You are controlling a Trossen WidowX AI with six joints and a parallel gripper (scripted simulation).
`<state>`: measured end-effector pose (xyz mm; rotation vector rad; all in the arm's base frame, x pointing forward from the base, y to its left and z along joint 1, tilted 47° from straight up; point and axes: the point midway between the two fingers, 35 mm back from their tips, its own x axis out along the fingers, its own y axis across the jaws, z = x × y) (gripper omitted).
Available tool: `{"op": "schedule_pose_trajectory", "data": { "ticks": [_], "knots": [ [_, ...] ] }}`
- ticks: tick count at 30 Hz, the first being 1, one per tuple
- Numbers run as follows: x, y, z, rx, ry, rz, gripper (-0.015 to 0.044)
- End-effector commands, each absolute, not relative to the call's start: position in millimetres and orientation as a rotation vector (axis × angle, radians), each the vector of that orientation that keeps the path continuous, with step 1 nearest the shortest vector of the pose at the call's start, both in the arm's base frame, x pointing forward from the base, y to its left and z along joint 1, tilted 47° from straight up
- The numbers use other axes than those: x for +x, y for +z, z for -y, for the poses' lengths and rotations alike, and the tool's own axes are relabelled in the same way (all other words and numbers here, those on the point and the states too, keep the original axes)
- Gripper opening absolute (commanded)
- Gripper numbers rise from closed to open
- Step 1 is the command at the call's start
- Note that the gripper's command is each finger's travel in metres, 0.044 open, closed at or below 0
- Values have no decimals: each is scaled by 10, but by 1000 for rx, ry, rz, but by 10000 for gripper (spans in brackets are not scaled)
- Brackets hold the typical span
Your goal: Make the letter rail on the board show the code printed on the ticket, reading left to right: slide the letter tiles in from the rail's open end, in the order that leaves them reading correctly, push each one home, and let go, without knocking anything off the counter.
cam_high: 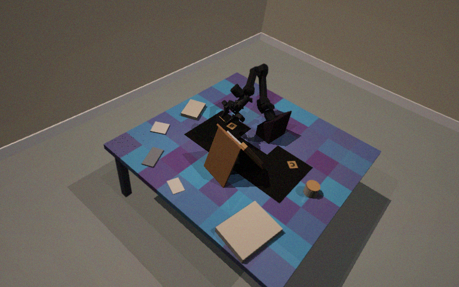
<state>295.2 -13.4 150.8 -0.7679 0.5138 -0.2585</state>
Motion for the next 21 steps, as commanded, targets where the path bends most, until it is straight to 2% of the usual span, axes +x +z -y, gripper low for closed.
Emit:
{"op": "schedule_pose_trajectory", "data": {
  "ticks": [1, 21],
  "knots": [
    [3077, 1455, 182, -775, -253, -515, 0],
    [3226, 1385, 273, -777, -254, -512, 0]
  ]
}}
